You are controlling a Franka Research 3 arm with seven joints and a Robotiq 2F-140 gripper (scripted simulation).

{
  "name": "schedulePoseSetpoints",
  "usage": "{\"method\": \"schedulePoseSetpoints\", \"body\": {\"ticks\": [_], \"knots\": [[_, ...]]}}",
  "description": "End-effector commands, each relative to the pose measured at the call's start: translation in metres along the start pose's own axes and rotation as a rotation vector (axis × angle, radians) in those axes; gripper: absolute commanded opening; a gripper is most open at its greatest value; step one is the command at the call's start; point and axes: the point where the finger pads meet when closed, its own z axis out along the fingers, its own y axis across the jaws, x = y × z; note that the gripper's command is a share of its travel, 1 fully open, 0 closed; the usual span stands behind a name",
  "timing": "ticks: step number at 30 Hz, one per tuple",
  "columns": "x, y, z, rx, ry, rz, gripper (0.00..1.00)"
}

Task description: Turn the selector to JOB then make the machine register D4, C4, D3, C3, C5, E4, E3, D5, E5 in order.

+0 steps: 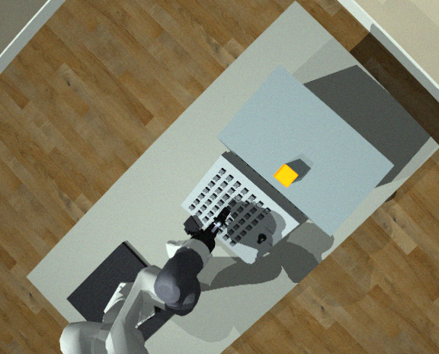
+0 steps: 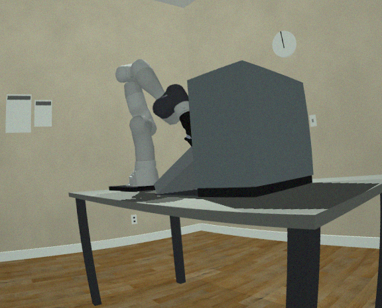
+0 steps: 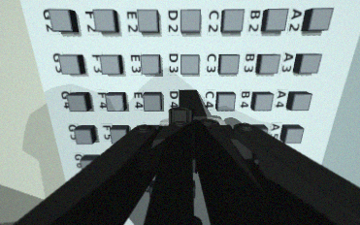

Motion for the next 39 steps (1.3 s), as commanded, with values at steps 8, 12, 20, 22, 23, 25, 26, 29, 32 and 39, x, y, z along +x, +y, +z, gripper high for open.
{"method": "schedulePoseSetpoints", "body": {"ticks": [8,12,20,22,23,25,26,29,32,39], "knots": [[0.0004,0.0017,0.0036,-0.004,0.002,0.003,0.10],[0.0004,0.0017,0.0041,-0.004,0.002,0.003,0.10],[0.0004,0.0017,0.0051,-0.004,0.002,0.003,0.10],[0.0004,0.0017,0.0052,-0.004,0.002,0.003,0.10],[0.0004,0.0017,0.0052,-0.004,0.002,0.003,0.10],[0.0004,0.0017,0.0052,-0.004,0.002,0.003,0.10],[0.0004,0.0017,0.0052,-0.004,0.002,0.003,0.10],[0.0004,0.0017,0.0052,-0.004,0.002,0.003,0.10],[0.0004,0.0017,0.0052,-0.004,0.002,0.003,0.10],[0.0004,0.0017,0.0052,-0.004,0.002,0.003,0.10]]}}
